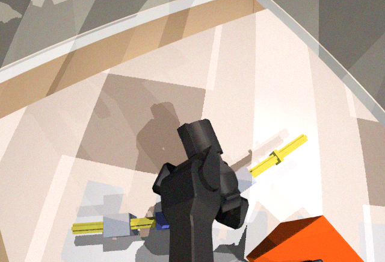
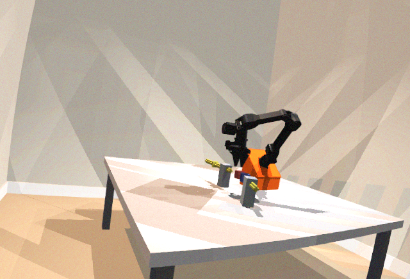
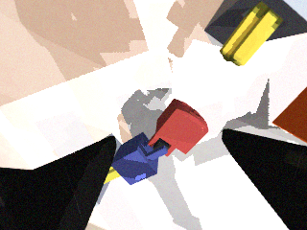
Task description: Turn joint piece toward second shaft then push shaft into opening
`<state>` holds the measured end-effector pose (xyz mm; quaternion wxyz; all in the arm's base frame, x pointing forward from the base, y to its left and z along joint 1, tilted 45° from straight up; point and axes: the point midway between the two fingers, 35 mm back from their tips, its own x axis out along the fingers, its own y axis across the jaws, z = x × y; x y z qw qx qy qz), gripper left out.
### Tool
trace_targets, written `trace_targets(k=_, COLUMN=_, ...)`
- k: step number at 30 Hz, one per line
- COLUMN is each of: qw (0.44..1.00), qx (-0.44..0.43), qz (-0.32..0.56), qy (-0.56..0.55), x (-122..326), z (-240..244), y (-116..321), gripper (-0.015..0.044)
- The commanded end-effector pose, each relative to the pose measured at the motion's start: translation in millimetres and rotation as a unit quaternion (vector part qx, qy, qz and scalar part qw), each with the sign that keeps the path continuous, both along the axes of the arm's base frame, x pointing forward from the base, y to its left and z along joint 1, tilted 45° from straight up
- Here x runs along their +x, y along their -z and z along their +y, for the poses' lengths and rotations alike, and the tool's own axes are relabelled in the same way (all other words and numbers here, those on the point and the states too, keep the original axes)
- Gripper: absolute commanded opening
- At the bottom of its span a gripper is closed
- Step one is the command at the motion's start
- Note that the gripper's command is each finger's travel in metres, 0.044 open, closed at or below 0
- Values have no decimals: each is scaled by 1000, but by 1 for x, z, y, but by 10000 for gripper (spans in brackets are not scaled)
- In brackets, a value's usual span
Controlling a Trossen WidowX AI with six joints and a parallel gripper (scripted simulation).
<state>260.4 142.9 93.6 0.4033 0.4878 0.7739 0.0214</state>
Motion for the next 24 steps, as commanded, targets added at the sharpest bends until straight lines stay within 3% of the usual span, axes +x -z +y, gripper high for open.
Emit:
trace_targets(k=1, qw=998, qx=1, qz=-50, qy=-37, x=4, z=-6, y=-9, gripper=440)
trace_targets(k=12, qw=969, qx=10, qz=-189, qy=-160, x=8, z=-27, y=-34, gripper=440)
trace_targets(k=24, qw=899, qx=27, qz=-321, qy=-298, x=6, z=-49, y=-63, gripper=440)
